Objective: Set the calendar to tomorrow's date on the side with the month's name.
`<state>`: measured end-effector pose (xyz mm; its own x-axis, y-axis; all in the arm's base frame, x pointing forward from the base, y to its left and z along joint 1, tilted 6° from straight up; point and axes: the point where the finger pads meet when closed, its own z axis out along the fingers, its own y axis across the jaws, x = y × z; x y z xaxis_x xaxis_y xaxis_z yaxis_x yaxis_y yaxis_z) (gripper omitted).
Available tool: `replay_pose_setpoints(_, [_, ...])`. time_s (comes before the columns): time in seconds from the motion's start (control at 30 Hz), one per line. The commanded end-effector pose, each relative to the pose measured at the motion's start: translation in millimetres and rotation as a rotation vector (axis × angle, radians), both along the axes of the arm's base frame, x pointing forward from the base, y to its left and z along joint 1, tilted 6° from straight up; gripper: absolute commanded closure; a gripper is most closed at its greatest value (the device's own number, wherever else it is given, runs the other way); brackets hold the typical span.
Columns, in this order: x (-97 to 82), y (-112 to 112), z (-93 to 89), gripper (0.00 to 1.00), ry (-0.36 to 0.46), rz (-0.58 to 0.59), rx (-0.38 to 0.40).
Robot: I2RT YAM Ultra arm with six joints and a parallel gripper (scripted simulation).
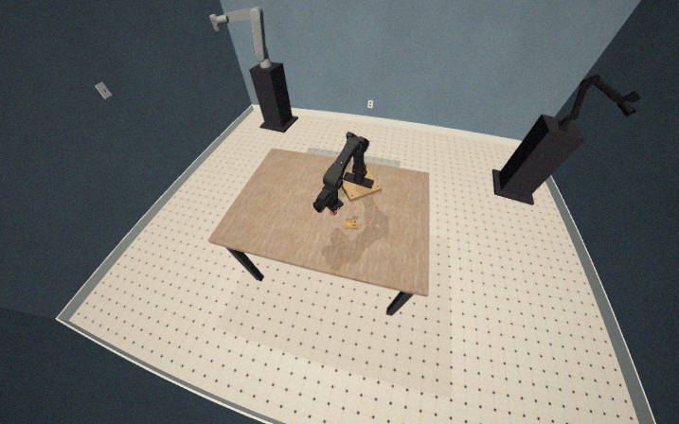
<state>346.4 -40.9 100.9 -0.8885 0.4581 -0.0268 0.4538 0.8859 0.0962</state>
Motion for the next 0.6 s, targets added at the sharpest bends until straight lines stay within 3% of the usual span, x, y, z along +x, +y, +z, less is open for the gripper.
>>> replay_pose_setpoints(0.0, [8.5, -8, 3.5, 0.74, -0.008, -0.191, 0.014])
replay_pose_setpoints(0.1, [8.6, -10, 3.2, 0.74, -0.005, -0.218, 0.016])
replay_pose_setpoints(0.13, [8.9, -13, 2.7, 0.74, 0.001, -0.302, 0.022])
replay_pose_setpoints(0.33, [9.4, -20, 1.8, 0.74, 0.014, -0.479, 0.034])
replay_pose_setpoints(0.4, [9.9, -23, 8.9, 0.74, -0.003, -0.559, 0.042])
replay_pose_setpoints(0.57, [9.7, -31, 0.2, 0.74, 0.034, -0.748, 0.055])
